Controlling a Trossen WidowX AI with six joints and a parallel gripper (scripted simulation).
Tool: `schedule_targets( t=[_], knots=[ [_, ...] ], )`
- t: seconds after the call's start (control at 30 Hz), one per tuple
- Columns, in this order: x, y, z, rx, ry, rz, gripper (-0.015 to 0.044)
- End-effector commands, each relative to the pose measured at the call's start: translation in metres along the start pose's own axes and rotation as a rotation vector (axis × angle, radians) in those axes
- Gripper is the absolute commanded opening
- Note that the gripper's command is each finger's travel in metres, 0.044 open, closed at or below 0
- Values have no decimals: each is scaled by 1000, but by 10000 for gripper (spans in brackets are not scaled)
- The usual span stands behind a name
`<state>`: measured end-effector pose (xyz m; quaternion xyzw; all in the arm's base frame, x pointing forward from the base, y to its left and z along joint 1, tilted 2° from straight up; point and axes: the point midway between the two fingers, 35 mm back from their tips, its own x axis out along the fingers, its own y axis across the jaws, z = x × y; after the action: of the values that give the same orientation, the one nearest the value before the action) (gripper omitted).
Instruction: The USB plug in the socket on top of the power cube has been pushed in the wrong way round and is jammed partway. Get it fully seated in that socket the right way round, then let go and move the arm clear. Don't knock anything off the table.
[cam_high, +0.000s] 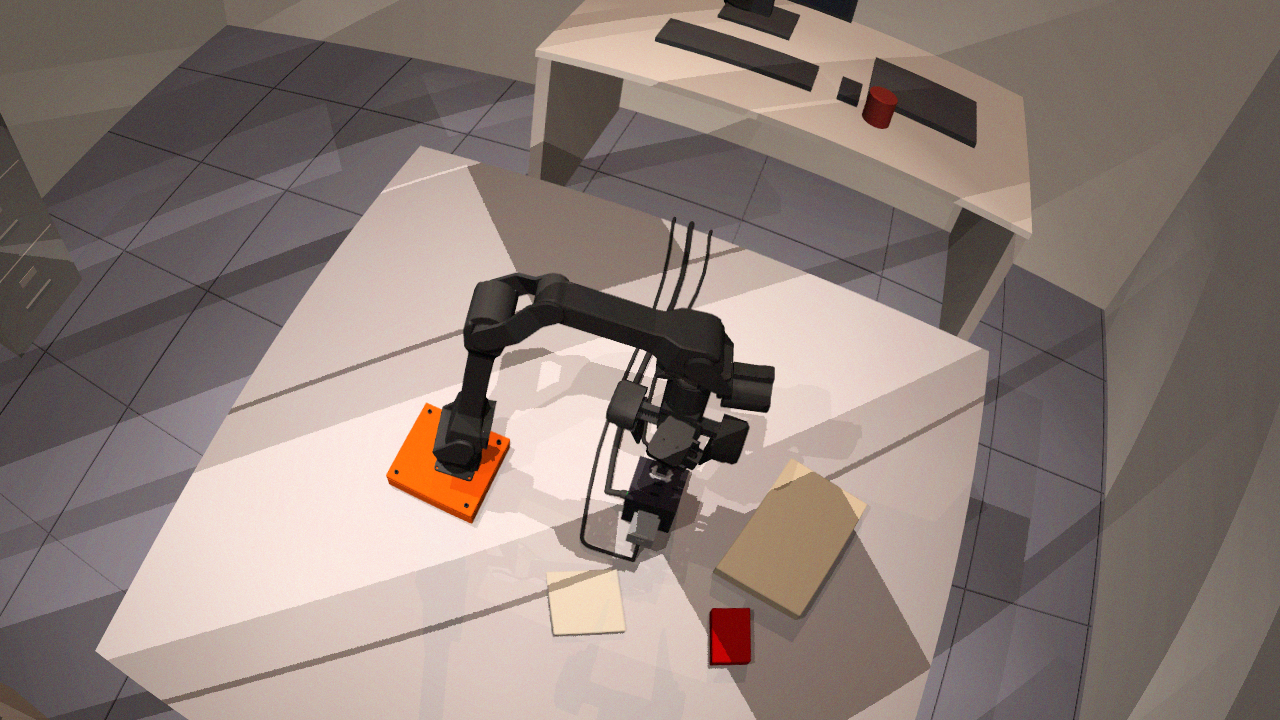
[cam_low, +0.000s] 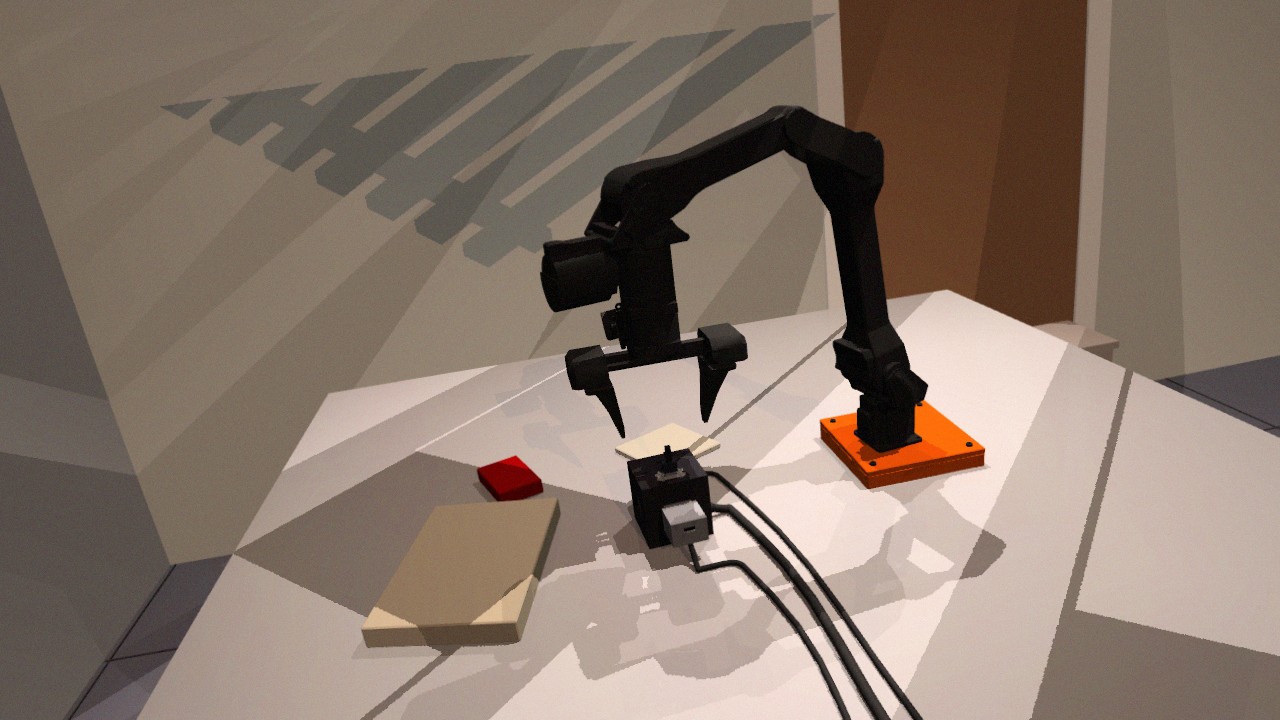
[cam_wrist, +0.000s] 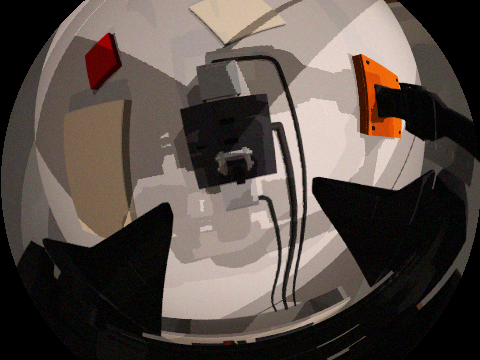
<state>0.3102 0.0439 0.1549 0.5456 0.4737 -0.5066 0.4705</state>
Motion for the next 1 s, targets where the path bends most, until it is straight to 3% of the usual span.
schedule_targets(
  t=[0.0,0.97],
  knots=[
    [2,-1,1,9,-6,-3,440],
    [29,-1,1,9,-6,-3,440]
  ],
)
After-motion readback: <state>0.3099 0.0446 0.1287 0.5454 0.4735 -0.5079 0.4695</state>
